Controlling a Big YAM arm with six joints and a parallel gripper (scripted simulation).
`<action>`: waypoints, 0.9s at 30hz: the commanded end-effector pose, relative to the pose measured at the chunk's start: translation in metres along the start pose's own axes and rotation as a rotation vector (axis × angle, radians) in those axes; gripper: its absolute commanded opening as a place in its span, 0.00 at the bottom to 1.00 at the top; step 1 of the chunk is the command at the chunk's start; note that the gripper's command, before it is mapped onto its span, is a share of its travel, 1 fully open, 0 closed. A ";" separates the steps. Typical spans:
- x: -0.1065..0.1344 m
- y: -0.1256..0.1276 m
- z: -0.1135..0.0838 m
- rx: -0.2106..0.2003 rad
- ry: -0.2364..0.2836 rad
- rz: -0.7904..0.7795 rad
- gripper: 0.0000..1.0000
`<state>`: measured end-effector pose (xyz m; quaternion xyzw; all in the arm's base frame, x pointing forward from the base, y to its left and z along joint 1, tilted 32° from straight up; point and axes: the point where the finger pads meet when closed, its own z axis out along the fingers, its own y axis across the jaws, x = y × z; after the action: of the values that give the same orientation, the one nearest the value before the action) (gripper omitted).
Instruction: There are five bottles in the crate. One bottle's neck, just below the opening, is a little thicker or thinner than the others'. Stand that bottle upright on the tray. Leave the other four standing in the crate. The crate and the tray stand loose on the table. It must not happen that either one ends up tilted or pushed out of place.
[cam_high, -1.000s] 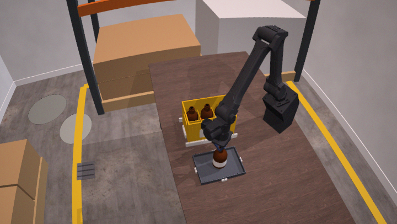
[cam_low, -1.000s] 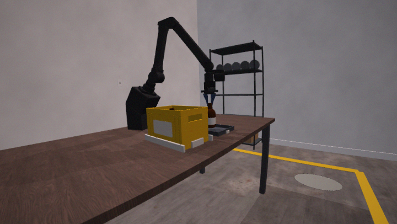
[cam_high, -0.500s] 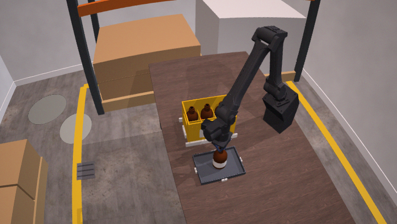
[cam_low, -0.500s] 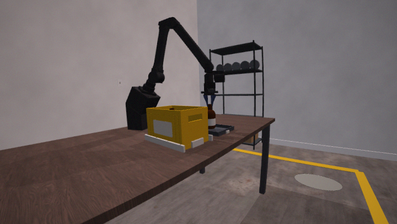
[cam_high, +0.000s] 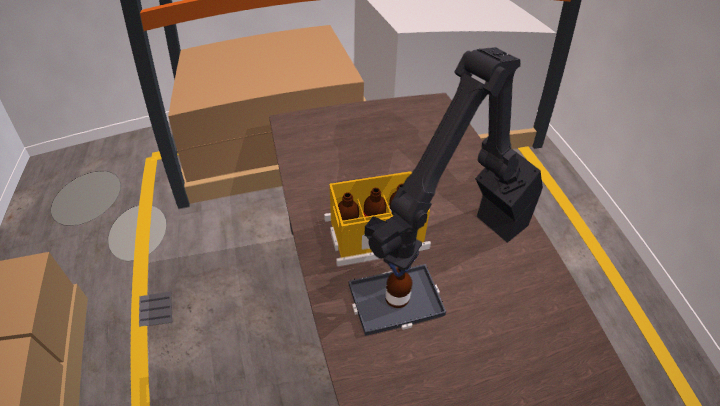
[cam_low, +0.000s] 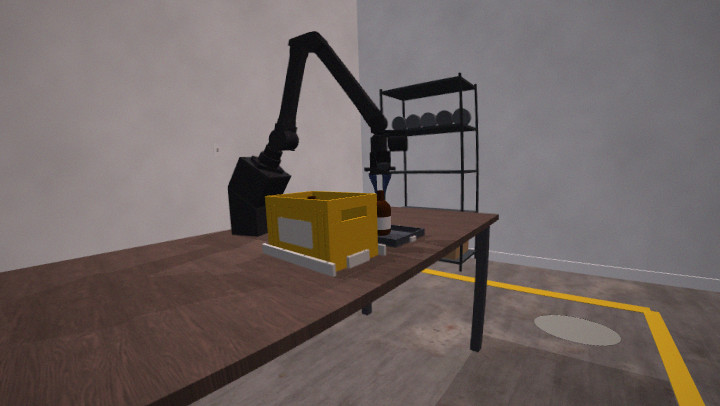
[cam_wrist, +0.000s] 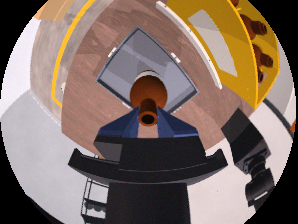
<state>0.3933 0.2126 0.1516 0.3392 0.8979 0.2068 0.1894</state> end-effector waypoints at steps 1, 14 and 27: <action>-0.006 0.005 0.004 -0.006 -0.005 0.002 0.00; -0.005 0.002 0.009 -0.002 -0.004 0.002 0.00; -0.005 0.002 0.009 -0.002 -0.003 0.002 0.00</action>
<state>0.3950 0.2135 0.1487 0.3393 0.8980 0.2066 0.1892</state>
